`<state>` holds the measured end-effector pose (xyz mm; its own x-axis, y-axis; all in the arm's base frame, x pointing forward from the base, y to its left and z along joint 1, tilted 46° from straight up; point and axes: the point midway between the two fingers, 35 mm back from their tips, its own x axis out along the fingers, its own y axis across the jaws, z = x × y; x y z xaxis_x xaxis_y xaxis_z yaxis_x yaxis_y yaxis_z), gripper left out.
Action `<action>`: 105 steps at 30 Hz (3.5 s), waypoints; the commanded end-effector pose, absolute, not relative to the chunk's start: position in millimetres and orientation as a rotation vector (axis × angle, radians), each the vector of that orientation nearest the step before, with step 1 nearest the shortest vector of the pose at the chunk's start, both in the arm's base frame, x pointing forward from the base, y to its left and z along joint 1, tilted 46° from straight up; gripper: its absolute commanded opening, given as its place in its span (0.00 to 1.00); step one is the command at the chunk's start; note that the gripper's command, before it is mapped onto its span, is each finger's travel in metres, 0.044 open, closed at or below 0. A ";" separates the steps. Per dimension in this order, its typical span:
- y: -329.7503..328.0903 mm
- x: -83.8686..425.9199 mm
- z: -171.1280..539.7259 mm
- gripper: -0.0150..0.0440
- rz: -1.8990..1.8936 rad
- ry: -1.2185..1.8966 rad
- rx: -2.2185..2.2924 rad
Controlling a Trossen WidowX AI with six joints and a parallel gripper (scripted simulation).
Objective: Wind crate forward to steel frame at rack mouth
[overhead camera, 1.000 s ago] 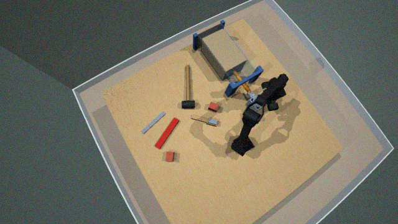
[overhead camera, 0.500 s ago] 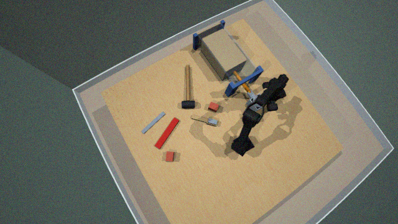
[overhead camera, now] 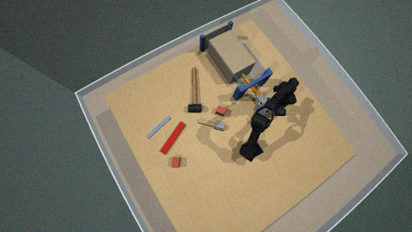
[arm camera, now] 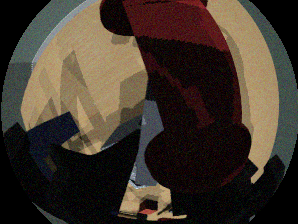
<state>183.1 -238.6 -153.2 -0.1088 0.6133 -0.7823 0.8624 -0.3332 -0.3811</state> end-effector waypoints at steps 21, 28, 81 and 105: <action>-232.8 173.9 -148.6 0.25 -1.707 1.559 2.018; -231.0 171.5 -146.8 0.25 -1.797 1.528 2.048; -218.9 166.2 -148.7 0.74 -2.043 1.429 2.118; -306.2 171.5 -55.1 1.00 -1.976 1.355 2.255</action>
